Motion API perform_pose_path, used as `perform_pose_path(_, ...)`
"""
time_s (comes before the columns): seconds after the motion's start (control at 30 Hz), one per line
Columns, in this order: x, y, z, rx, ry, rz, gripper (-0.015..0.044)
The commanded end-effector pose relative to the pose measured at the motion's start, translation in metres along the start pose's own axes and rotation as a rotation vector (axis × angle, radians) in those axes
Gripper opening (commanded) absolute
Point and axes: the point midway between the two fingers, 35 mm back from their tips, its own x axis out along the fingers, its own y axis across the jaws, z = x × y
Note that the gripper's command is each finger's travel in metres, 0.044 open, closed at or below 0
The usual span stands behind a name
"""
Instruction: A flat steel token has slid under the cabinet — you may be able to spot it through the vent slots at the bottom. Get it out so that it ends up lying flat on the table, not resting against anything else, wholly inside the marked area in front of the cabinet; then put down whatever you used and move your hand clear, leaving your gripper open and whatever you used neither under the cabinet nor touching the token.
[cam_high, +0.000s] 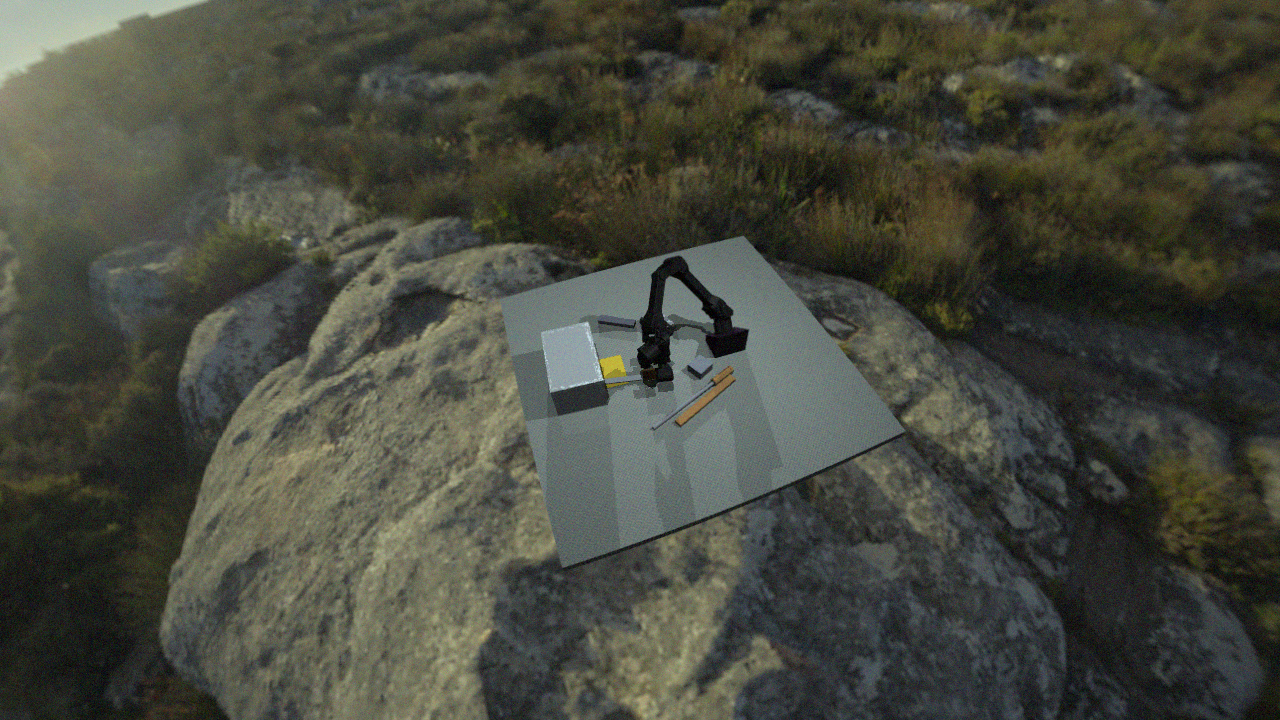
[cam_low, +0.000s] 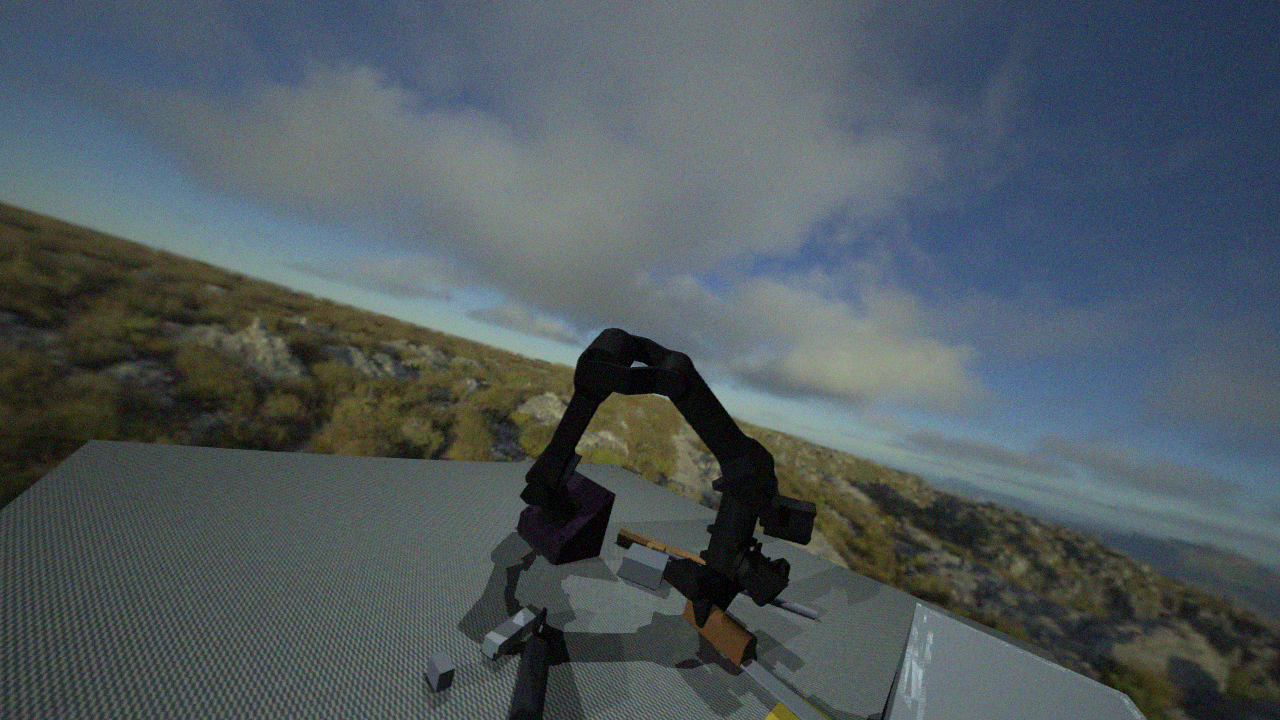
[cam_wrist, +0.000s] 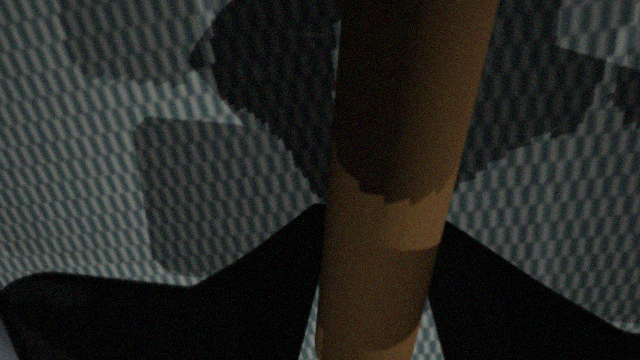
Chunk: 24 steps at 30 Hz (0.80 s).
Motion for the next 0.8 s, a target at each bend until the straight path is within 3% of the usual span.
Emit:
perform_pose_path(0.0, 0.001, 0.000, -0.010, -0.002, 0.004, -0.003, 0.0000)
perform_pose_path(0.77, 0.001, 0.002, -0.043, -0.003, 0.006, -0.002, 0.0000)
